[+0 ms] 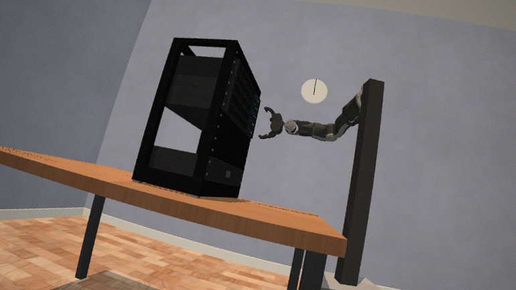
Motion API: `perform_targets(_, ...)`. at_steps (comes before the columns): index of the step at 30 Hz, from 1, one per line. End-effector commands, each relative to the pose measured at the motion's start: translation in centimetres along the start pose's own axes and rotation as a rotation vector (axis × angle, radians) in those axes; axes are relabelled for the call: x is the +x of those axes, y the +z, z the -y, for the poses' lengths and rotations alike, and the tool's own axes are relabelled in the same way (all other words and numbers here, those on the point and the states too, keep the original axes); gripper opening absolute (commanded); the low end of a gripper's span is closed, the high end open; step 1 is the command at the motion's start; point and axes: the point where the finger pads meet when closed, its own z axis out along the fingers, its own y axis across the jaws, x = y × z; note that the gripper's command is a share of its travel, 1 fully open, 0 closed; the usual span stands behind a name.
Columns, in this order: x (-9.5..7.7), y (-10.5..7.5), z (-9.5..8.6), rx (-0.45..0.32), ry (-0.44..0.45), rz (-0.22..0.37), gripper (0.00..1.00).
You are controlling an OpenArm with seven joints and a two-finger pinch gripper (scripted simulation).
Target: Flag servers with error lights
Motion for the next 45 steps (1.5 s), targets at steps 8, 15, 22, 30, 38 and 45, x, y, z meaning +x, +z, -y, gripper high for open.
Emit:
perform_targets(8,-0.1,0.0,-0.2,-0.001,-0.002,0.003,1.0)
perform_targets(15,-0.1,0.0,-0.2,-0.001,-0.002,0.003,1.0)
perform_targets(22,-0.1,0.0,-0.2,-0.001,-0.002,0.003,1.0)
perform_targets(30,-0.1,0.0,-0.2,-0.001,-0.002,0.003,1.0)
perform_targets(38,-0.1,0.0,-0.7,-0.003,-0.003,0.002,1.0)
perform_targets(45,-0.4,-0.1,-4.3,0.001,-0.001,0.004,1.0)
